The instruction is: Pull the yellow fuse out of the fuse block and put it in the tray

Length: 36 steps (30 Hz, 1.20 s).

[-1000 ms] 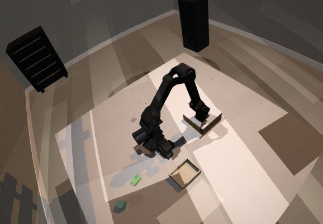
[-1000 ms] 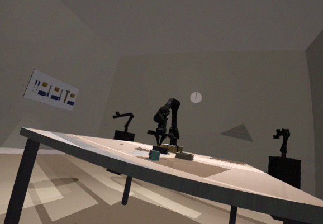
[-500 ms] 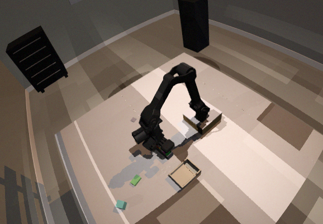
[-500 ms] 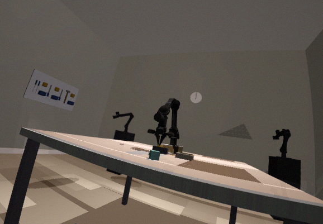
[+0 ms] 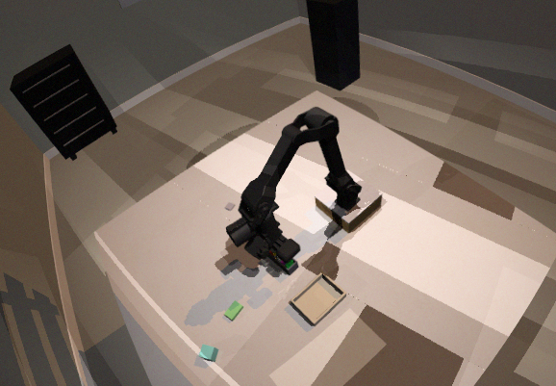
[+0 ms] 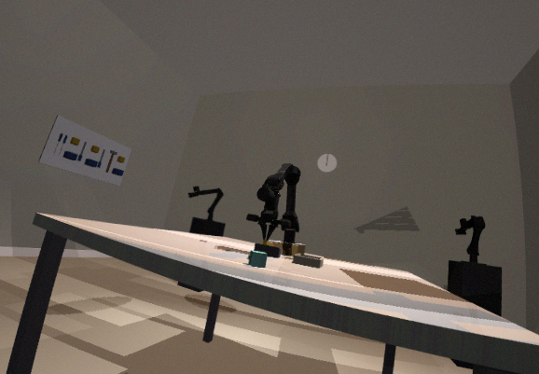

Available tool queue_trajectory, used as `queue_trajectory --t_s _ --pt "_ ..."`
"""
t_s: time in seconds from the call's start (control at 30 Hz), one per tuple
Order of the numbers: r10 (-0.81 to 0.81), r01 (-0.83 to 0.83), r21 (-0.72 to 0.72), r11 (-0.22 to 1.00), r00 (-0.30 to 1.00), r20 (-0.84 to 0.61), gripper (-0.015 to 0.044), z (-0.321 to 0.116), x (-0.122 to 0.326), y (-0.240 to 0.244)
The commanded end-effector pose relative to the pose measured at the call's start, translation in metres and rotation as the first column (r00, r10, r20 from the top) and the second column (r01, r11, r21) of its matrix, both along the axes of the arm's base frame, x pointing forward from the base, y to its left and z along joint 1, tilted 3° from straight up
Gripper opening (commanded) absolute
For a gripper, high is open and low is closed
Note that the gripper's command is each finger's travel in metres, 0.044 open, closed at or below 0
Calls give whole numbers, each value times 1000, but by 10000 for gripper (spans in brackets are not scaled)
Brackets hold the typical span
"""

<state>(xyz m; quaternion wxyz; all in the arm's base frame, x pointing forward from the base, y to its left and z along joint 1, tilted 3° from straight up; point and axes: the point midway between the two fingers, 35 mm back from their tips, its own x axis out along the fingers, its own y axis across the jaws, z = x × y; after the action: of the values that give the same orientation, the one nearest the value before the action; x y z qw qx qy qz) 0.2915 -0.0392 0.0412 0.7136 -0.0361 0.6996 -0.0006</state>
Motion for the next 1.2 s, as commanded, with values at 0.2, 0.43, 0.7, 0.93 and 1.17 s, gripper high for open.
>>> queue_trajectory --t_s 0.2,0.43,0.7,0.93,1.17 --pt "-2 2 -4 1000 1000 8 0 8 1 0" --pt "-2 2 -5 1000 1000 8 0 11 1 0" --pt "-2 2 -5 1000 1000 8 0 15 0 0" --pt "-2 2 -5 1000 1000 8 0 20 0 0" --pt "-2 2 -5 1000 1000 8 0 31 0 1"
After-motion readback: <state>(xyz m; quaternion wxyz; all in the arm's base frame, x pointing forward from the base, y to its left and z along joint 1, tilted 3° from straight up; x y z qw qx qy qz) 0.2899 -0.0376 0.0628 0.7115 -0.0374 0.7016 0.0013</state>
